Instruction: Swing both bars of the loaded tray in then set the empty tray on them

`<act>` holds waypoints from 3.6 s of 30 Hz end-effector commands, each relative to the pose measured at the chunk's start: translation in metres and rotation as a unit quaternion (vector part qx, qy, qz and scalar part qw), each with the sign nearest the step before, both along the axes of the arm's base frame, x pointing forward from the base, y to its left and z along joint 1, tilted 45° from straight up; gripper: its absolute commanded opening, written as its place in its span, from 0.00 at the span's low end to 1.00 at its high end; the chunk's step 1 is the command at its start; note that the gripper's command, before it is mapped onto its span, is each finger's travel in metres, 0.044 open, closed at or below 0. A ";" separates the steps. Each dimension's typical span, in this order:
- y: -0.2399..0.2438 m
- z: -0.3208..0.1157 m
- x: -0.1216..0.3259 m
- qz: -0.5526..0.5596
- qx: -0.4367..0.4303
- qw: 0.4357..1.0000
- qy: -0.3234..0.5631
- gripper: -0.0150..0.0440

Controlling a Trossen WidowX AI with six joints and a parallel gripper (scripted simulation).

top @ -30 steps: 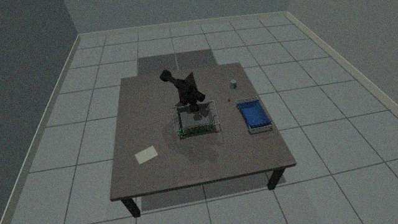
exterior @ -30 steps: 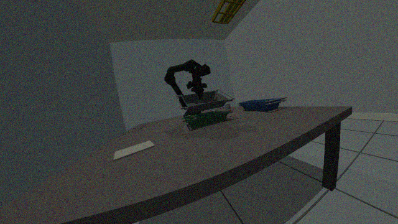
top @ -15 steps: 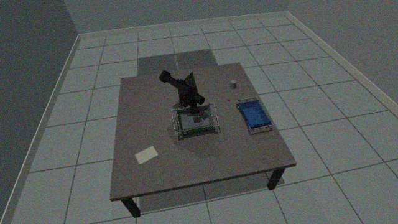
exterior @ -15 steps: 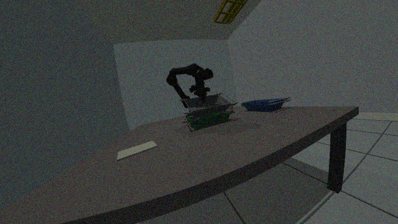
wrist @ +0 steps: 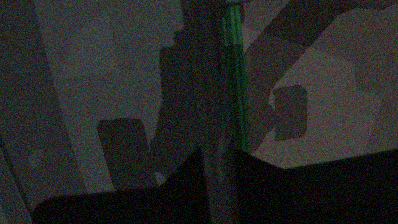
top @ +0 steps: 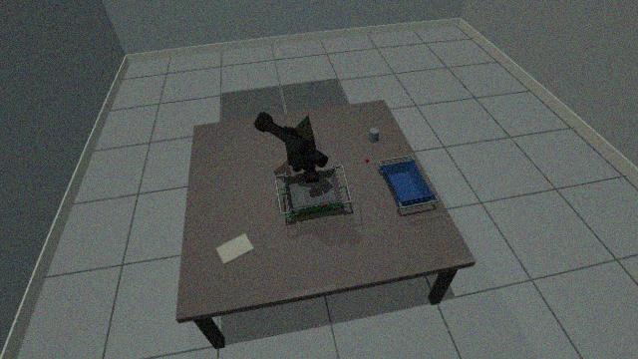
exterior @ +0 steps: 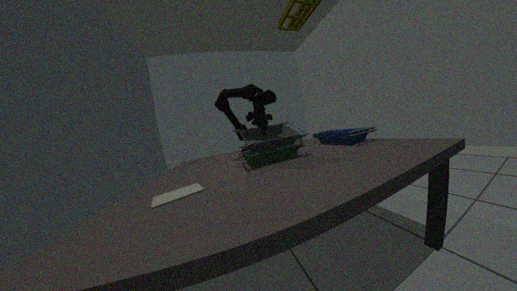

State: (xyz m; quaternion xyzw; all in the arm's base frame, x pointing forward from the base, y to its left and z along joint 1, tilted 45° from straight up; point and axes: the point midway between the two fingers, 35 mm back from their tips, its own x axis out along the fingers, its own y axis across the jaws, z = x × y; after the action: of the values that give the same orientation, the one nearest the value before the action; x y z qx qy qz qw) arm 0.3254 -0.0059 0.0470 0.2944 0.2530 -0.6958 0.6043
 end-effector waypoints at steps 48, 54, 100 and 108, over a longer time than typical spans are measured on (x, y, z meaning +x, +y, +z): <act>-0.013 -0.016 -0.018 0.000 0.000 1.000 0.002 0.25; -0.013 -0.016 -0.018 0.000 0.000 1.000 0.002 0.25; -0.013 -0.016 -0.018 0.000 0.000 1.000 0.002 0.25; -0.010 -0.014 -0.014 0.007 -0.003 1.000 -0.007 0.25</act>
State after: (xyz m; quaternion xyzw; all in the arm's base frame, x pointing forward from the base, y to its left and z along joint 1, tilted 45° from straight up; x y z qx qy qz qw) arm 0.3119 -0.0153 0.0340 0.2965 0.2483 -0.6892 0.6127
